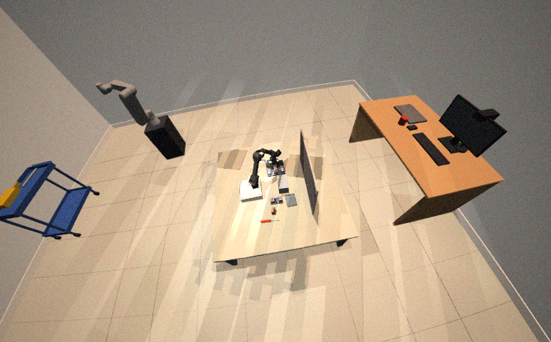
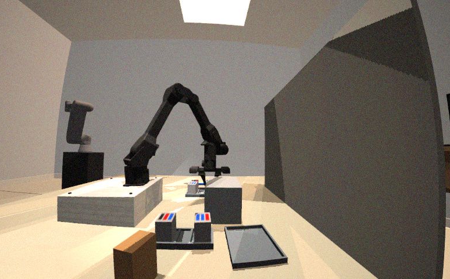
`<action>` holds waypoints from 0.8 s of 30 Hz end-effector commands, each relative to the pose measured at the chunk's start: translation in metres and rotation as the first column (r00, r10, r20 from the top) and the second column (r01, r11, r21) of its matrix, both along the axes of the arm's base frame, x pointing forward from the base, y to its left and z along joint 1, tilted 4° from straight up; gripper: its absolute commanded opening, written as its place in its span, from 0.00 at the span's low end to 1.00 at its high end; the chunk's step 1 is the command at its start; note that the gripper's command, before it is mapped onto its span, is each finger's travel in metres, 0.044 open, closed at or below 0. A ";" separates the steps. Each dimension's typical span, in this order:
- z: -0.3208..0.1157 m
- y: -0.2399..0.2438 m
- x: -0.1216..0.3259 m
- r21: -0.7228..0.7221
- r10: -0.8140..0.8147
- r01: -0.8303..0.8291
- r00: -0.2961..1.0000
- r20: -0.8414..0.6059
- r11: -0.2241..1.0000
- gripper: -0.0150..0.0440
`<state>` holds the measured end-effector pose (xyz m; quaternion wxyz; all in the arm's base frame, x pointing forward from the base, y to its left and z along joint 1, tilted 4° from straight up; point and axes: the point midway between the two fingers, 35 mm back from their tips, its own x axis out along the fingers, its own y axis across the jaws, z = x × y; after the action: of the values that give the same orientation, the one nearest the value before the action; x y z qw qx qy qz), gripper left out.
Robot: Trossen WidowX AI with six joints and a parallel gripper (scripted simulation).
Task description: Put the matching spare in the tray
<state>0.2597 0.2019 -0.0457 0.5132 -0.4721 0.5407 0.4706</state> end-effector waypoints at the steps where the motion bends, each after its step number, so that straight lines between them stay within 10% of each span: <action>1: 0.006 0.001 0.001 0.000 0.000 0.000 1.000 0.000 1.000 0.25; 24: 0.109 0.008 0.007 0.004 0.002 -0.002 1.000 0.003 1.000 0.25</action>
<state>0.2621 0.2051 0.0433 0.5079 -0.4721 0.5444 0.4720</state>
